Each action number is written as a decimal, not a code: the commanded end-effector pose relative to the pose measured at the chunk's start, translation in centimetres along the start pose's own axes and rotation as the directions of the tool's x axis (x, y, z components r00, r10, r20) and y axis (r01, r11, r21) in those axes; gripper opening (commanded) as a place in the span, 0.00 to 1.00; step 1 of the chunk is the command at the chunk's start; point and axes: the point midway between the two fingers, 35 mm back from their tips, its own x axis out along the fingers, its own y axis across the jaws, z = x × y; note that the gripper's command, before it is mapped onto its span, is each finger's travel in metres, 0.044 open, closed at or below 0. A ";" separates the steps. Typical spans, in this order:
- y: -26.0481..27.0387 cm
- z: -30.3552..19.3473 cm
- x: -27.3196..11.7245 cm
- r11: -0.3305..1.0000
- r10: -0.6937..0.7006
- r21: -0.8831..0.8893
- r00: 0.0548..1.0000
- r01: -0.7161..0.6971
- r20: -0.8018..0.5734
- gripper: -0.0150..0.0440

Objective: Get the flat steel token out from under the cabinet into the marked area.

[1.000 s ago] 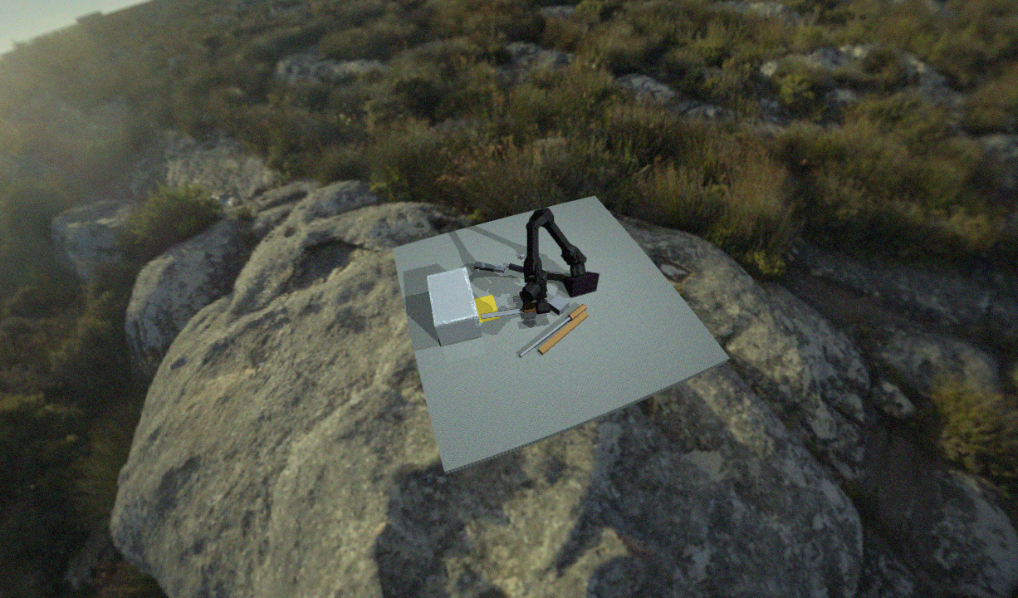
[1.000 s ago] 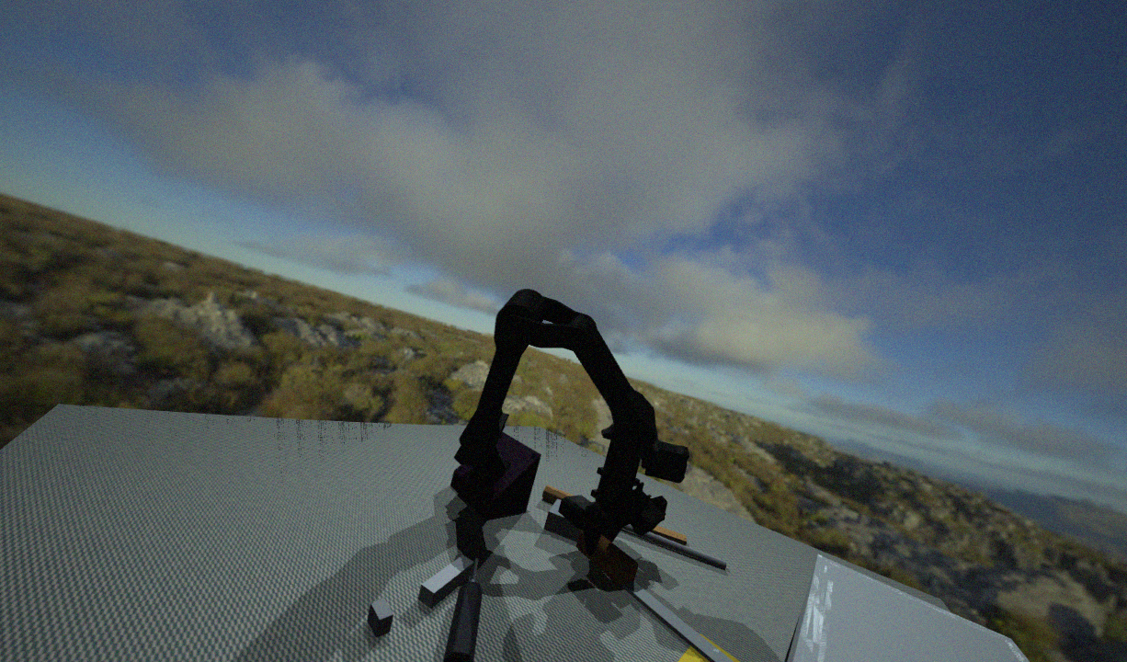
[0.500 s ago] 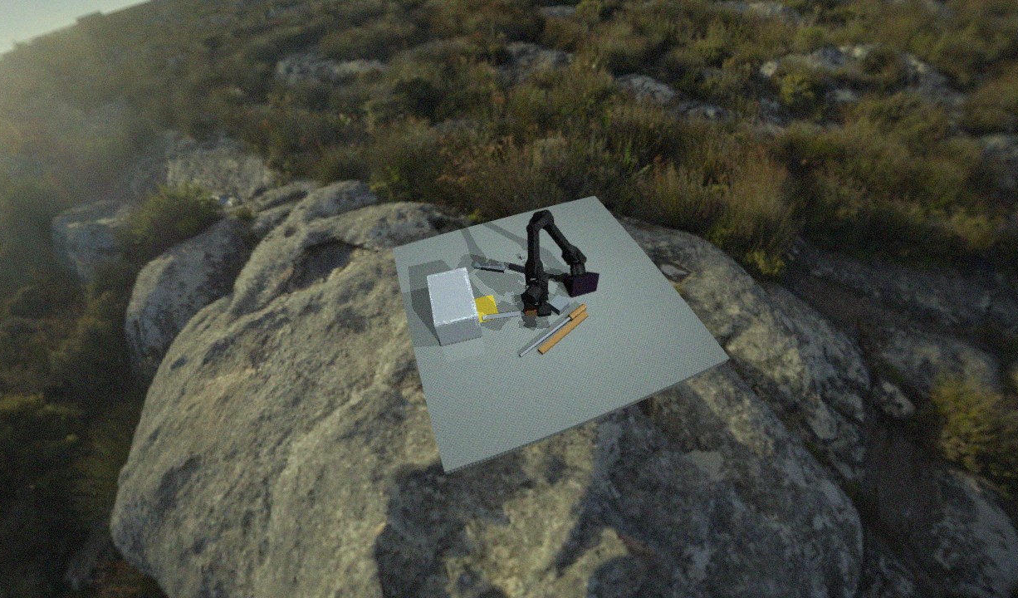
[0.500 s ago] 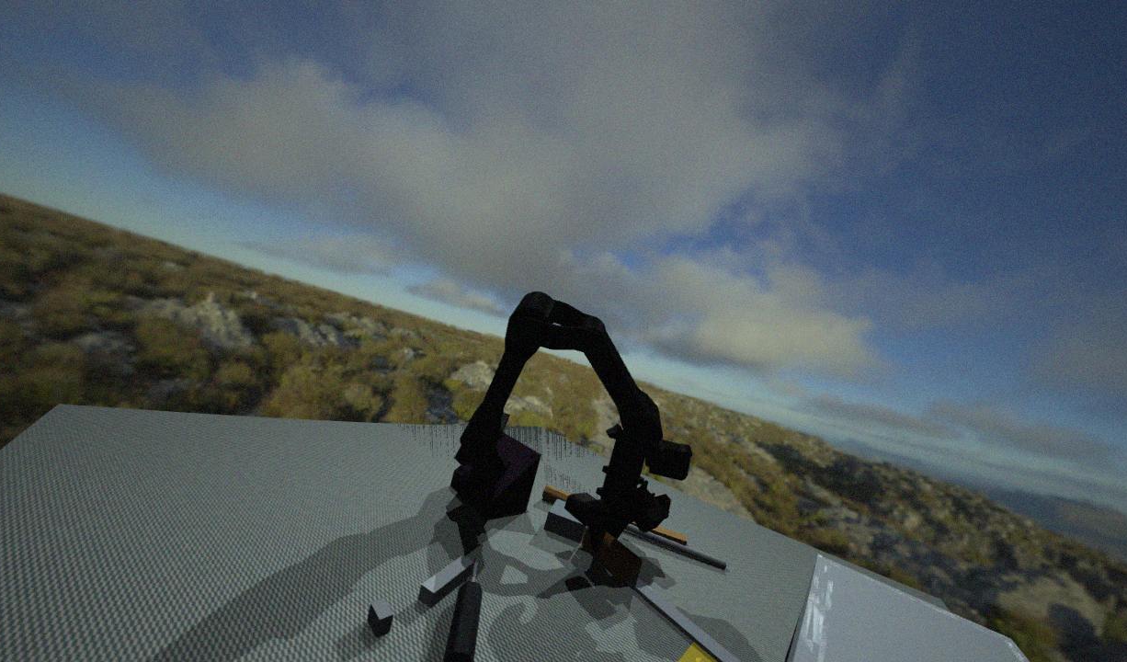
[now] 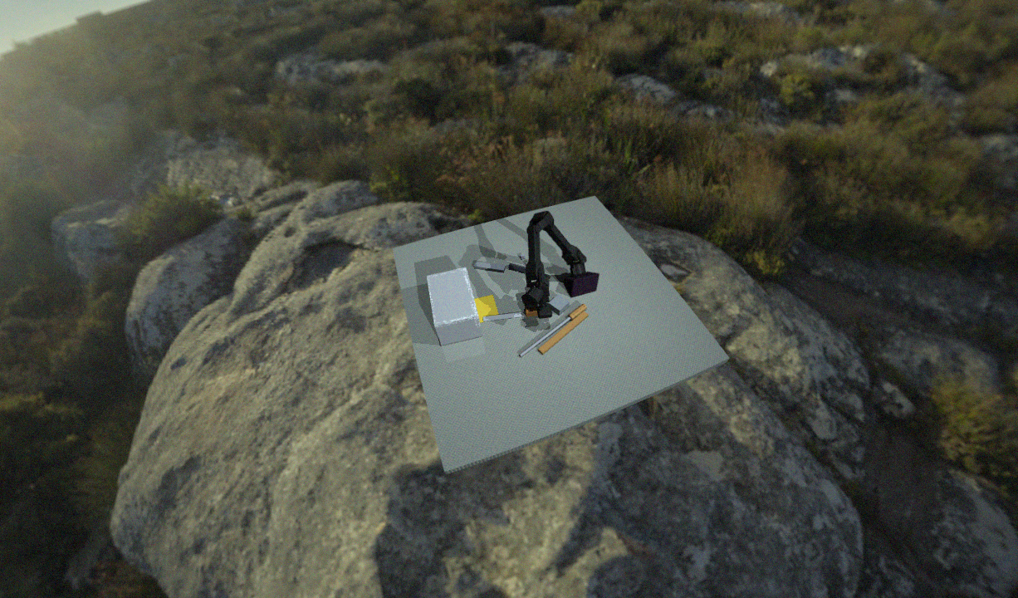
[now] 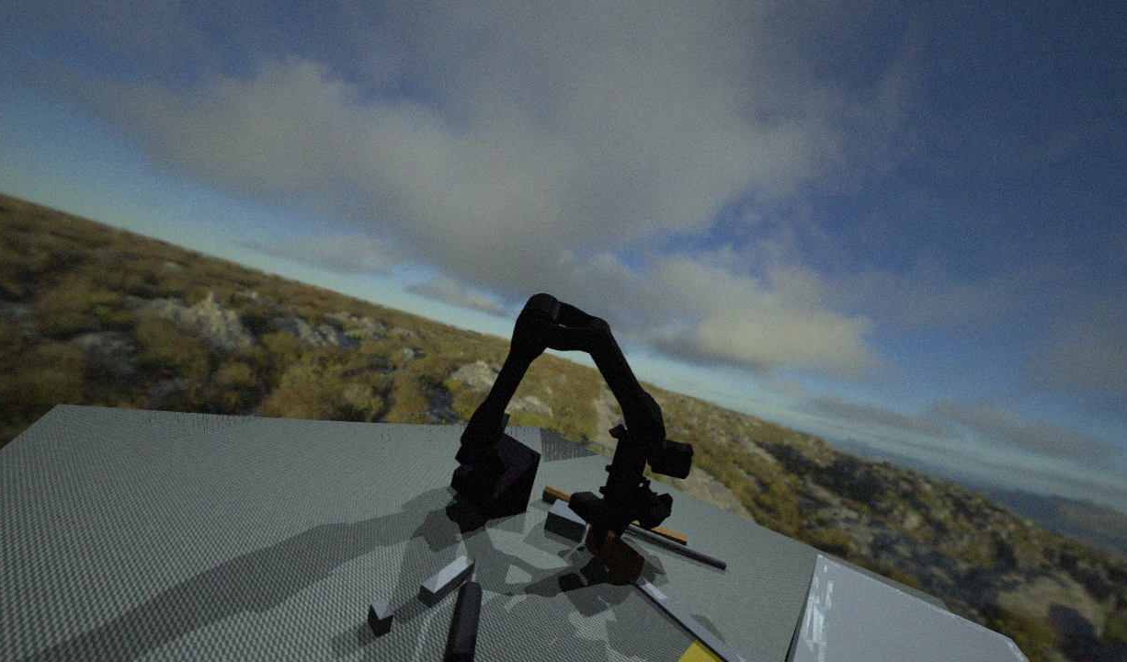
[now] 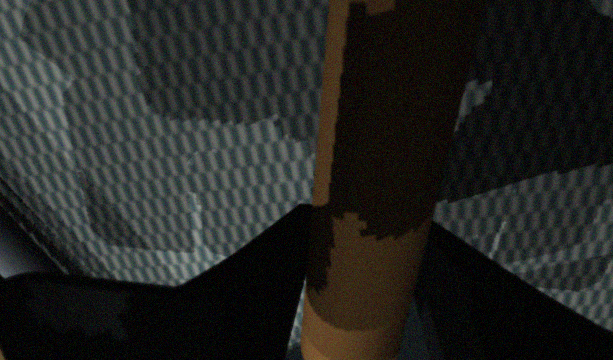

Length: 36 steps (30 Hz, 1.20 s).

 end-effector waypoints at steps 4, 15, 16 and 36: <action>0.0 0.0 0.0 1.000 0.000 0.000 1.000 0.000 0.000 0.52; 0.0 0.0 0.0 1.000 0.005 0.001 1.000 -0.005 0.002 0.71; 0.0 0.0 0.0 1.000 0.005 0.002 1.000 -0.005 0.002 0.71; 0.1 0.0 0.2 1.000 0.010 0.009 1.000 -0.010 0.007 0.58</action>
